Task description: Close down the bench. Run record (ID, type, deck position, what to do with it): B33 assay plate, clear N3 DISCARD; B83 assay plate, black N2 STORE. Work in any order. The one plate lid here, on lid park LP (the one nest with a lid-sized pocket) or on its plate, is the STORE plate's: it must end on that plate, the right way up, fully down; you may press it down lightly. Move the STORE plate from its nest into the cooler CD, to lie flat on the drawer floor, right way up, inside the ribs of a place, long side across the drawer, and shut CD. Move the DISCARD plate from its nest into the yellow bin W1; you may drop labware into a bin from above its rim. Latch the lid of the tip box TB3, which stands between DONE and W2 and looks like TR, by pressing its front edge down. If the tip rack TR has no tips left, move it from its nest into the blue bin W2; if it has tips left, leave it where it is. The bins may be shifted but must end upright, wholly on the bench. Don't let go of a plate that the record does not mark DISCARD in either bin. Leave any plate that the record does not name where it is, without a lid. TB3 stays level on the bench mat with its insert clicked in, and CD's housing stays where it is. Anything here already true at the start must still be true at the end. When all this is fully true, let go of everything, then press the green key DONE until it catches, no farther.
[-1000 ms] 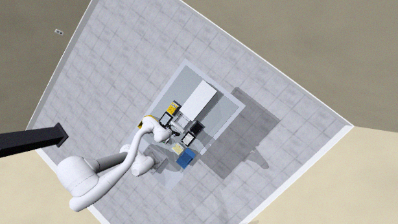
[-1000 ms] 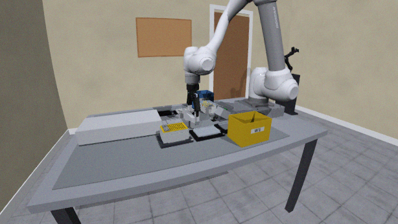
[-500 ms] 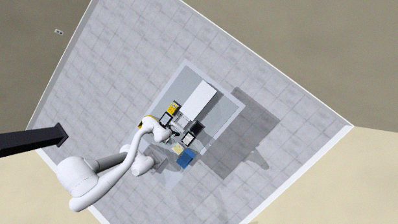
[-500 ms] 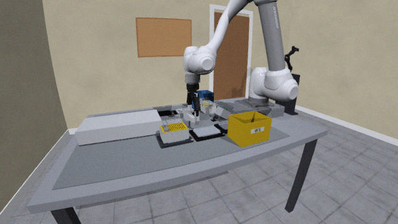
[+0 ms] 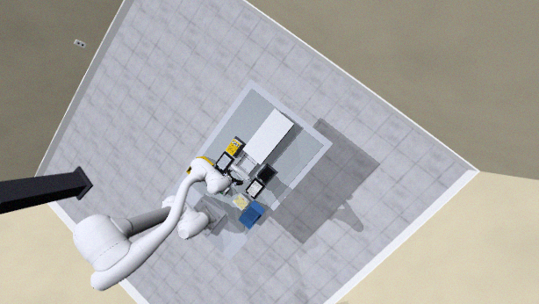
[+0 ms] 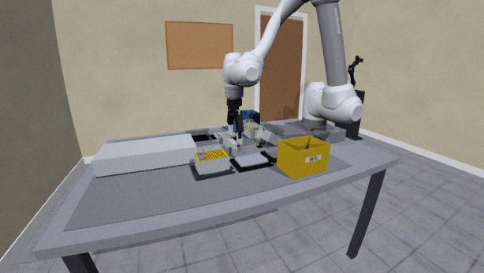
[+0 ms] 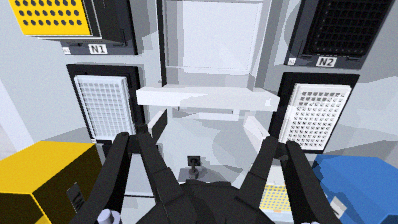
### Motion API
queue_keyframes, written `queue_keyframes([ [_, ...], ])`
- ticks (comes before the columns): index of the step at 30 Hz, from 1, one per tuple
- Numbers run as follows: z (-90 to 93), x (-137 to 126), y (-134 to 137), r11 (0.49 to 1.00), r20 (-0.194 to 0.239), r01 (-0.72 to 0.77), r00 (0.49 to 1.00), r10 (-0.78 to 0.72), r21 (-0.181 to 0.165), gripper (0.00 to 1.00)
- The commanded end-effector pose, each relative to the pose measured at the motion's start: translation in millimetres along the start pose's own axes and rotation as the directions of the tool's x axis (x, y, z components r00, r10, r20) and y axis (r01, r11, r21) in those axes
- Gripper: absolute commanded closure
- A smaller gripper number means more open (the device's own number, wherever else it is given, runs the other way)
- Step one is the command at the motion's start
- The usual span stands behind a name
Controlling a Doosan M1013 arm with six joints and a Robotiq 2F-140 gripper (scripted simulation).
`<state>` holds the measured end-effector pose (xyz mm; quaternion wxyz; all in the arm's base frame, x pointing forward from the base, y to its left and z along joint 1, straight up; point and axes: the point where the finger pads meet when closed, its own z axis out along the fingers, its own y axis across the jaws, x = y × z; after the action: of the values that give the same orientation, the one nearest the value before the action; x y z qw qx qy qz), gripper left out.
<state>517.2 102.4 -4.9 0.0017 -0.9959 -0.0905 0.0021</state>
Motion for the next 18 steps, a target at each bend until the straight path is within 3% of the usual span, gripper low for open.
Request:
queue_keyframes([
  [1, -5.1, 0.0, 0.0, 1.000, 0.000, 0.000, 1.000, 0.000, 0.000, 0.13],
  [18, -25.1, 0.0, 0.0, 1.000, 0.000, 0.000, 1.000, 0.000, 0.000, 0.13],
])
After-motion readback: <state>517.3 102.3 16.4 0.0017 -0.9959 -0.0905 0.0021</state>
